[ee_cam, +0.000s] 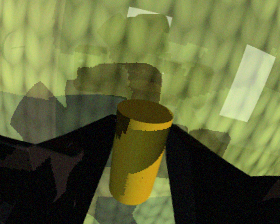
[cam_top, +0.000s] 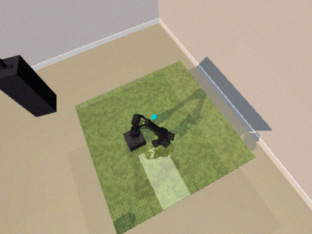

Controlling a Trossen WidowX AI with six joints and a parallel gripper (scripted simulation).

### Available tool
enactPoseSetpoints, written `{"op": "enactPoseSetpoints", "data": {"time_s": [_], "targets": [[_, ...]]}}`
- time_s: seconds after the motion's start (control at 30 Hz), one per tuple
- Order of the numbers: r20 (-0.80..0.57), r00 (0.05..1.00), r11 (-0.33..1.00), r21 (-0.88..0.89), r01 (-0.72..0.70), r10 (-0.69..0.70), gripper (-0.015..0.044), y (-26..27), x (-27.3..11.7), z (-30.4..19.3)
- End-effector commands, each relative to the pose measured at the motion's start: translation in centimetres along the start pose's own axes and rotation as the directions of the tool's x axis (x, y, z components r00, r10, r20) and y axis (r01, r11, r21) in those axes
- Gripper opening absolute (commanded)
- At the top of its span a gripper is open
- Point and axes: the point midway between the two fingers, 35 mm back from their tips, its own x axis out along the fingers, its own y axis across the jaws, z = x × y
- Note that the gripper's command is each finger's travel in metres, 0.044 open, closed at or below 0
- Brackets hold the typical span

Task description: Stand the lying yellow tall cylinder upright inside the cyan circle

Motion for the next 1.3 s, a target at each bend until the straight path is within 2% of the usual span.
{"op": "enactPoseSetpoints", "data": {"time_s": [0.0, 1.0, 1.27], "targets": [[0.007, 1.000, 1.000, -0.001, -0.011, 0.011, 0.0105, 0.4, -1.2, 0.3], [0.007, 1.000, 1.000, -0.005, -0.011, 0.011, 0.0105, 0.0, -9.8, -0.1], [0.006, 1.000, 0.981, -0.194, -0.014, 0.015, 0.0105, 1.5, -10.1, -1.5]]}}
